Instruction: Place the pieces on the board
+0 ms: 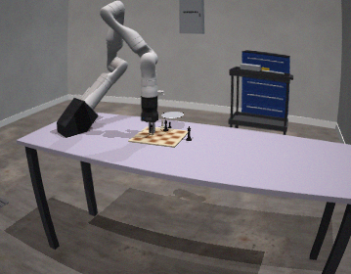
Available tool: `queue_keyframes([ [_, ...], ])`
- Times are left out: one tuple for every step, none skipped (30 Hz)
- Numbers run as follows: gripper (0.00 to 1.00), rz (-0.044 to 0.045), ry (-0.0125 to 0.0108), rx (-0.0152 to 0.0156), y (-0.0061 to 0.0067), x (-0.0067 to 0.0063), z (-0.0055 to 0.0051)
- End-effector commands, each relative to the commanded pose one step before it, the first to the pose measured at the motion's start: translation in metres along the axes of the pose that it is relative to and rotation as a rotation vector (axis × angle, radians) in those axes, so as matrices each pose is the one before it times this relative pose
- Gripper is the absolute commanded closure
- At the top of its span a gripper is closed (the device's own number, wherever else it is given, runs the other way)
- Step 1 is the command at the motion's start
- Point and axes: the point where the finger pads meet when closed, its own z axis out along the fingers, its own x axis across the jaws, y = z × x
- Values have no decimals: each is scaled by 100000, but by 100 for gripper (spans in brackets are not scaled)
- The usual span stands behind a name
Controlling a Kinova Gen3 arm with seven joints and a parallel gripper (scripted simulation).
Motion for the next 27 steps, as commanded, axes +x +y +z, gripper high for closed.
queue_keyframes([
  [100, 5, 80, -91, 28, 30, -3],
  [100, 0, 0, 0, 0, 0, 22],
  [100, 0, 0, 0, 0, 0, 25],
  [100, 0, 0, 0, 0, 0, 28],
  [100, 0, 0, 0, 0, 0, 29],
  [100, 0, 0, 0, 0, 0, 30],
  [100, 0, 0, 0, 0, 0, 30],
  [100, 0, 0, 0, 0, 0, 29],
  [100, 0, 0, 0, 0, 0, 28],
  [100, 0, 0, 0, 0, 0, 25],
  [100, 0, 0, 0, 0, 0, 22],
  [100, 0, 0, 0, 0, 0, 19],
  [100, 0, 0, 0, 0, 0, 0],
  [100, 0, 0, 0, 0, 0, 0],
  [100, 0, 0, 0, 0, 0, 15],
  [100, 0, 0, 0, 0, 0, 11],
  [100, 0, 0, 0, 0, 0, 8],
  [100, 0, 0, 0, 0, 0, 4],
  [100, 0, 0, 0, 0, 0, 2],
  [100, 0, 0, 0, 0, 0, 0],
  [100, 0, 0, 0, 0, 0, 0],
  [100, 0, 0, 0, 0, 0, 0],
  [100, 0, 0, 0, 0, 0, 0],
  [100, 0, 0, 0, 0, 0, 0],
  [100, 0, 0, 0, 0, 0, 0],
  [100, 0, 0, 0, 0, 0, 0],
  [100, 0, 0, 0, 0, 0, 0],
])
